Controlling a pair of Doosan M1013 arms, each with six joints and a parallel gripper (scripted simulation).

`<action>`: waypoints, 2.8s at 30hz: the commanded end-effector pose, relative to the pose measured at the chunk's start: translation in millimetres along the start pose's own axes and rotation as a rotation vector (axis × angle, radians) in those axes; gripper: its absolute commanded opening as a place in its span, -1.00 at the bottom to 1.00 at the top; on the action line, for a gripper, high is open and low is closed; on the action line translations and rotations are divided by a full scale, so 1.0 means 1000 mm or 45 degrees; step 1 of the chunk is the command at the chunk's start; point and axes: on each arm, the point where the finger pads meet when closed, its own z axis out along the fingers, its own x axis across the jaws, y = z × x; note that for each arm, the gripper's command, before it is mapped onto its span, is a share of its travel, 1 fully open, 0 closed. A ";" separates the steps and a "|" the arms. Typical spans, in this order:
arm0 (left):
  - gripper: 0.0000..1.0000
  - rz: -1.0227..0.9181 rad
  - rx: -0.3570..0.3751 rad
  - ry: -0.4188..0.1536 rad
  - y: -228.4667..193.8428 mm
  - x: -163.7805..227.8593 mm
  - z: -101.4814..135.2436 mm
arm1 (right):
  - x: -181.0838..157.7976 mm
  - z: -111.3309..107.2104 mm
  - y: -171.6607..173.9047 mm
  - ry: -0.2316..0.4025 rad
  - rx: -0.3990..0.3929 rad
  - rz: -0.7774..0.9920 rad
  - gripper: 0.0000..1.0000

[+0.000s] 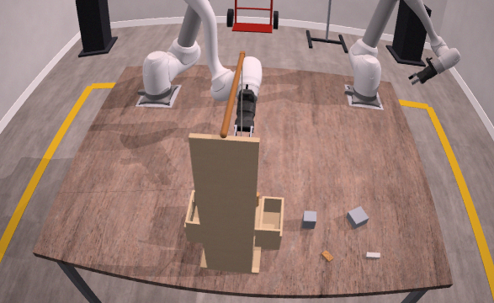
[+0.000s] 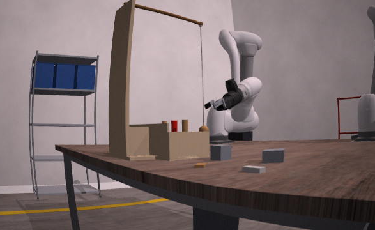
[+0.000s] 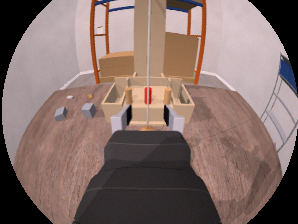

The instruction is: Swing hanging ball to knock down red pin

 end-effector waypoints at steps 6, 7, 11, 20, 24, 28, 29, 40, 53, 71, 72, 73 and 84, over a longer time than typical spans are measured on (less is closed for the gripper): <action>1.00 0.000 -0.001 0.000 0.000 0.000 0.000 | 0.000 0.000 -0.001 -0.001 0.001 0.001 1.00; 1.00 0.000 -0.001 0.000 0.000 0.000 0.000 | 0.000 0.000 -0.001 -0.001 0.001 0.001 1.00; 1.00 0.000 -0.001 0.000 0.000 0.000 0.000 | 0.000 0.000 -0.001 -0.001 0.001 0.001 1.00; 1.00 0.000 -0.001 0.000 0.000 0.000 0.000 | 0.000 0.004 -0.001 -0.001 0.001 0.001 1.00; 1.00 0.000 -0.001 0.000 0.000 0.000 0.000 | 0.000 0.010 -0.001 -0.001 0.001 0.001 1.00; 1.00 0.000 -0.001 0.000 0.000 0.000 0.000 | 0.000 0.014 -0.001 -0.001 0.001 0.001 1.00; 1.00 0.000 -0.001 0.000 0.000 0.000 0.000 | 0.000 0.016 -0.001 -0.001 0.001 0.001 1.00; 1.00 0.000 -0.001 0.000 0.000 0.000 0.000 | 0.000 0.042 -0.001 -0.001 0.001 0.001 1.00; 1.00 0.000 -0.001 0.000 0.000 0.000 0.000 | 0.000 0.058 -0.001 -0.001 0.001 0.001 1.00; 1.00 0.000 -0.001 0.000 0.000 0.000 0.000 | 0.000 0.059 -0.001 -0.001 0.001 0.001 1.00; 1.00 0.000 -0.001 0.000 0.000 0.000 0.000 | 0.000 0.059 -0.001 -0.001 0.001 0.001 1.00; 1.00 0.000 -0.001 0.000 0.000 0.000 0.000 | 0.000 0.059 -0.001 -0.001 0.001 0.001 1.00; 1.00 0.000 -0.001 0.000 0.000 0.000 0.000 | 0.000 0.059 -0.001 -0.001 0.001 0.001 1.00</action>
